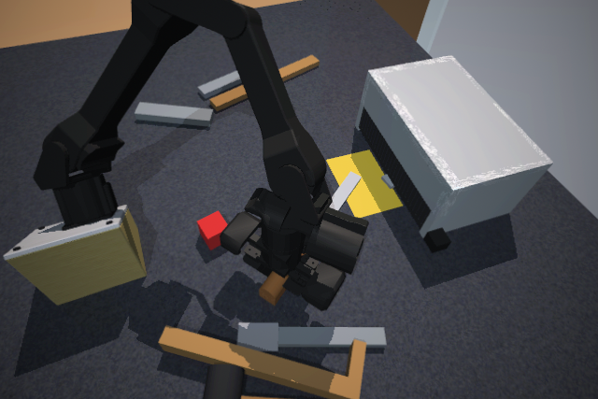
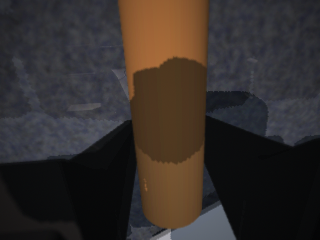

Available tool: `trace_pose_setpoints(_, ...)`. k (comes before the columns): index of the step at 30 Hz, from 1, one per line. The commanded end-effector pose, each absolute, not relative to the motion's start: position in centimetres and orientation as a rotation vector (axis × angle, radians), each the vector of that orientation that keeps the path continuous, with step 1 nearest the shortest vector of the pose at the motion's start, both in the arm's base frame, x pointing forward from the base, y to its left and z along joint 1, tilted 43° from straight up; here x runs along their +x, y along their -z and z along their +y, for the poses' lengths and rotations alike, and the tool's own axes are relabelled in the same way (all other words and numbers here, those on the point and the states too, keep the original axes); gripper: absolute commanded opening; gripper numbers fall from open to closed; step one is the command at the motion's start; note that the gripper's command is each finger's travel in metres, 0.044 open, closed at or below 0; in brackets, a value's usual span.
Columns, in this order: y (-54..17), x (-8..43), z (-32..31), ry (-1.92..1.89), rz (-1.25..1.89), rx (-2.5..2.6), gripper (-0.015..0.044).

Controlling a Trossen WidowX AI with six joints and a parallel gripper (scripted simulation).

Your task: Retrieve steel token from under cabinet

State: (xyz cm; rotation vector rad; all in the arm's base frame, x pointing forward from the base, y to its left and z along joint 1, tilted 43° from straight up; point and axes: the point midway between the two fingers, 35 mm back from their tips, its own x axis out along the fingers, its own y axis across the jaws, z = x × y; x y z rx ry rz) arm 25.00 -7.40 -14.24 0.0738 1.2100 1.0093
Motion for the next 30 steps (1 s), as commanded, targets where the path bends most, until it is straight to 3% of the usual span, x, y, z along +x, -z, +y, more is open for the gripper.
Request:
trace_pose_setpoints(1, 14.6, 25.1, -8.2, -1.001, 1.211, 0.071, 0.0)
trace_pose_setpoints(30, 16.7, 25.2, -10.5, -0.999, 1.211, 0.068, 0.0)
